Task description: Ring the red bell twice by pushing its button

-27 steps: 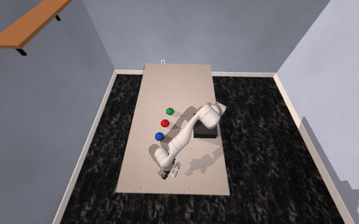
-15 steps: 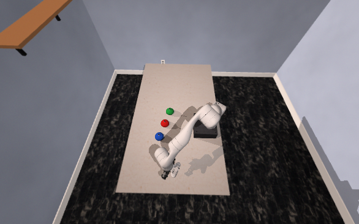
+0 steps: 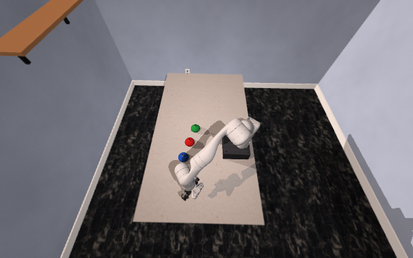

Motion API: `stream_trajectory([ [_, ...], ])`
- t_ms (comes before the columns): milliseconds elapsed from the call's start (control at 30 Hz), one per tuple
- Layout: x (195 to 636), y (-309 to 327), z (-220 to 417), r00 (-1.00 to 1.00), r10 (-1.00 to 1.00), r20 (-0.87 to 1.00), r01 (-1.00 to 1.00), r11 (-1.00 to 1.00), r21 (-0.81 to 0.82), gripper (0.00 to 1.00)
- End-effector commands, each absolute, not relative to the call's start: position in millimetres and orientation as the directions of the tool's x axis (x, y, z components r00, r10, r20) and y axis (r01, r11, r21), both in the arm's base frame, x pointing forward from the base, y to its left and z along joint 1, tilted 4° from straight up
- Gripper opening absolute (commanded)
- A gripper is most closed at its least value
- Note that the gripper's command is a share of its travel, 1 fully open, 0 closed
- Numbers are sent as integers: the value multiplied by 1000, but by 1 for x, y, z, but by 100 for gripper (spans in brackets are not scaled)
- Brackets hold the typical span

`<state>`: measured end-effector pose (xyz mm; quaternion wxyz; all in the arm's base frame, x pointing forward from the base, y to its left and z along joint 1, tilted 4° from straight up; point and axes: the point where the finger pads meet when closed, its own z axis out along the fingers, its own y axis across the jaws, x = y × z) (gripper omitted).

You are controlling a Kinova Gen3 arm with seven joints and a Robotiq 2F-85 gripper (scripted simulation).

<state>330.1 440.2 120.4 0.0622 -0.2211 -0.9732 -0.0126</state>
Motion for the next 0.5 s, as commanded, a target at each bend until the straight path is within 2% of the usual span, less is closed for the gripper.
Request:
stream_trajectory([
  [0,370,390,107,-823,554,125,556,831,-22,100],
  [133,402,330,91,-645,755,120,756,653,-41,100],
  [200,402,330,91,-645,755,120,756,653,-41,100],
  [233,422,289,81,-586,802,117,803,594,-45,100],
  [467,450,181,58,-315,945,95,945,321,-61,100],
])
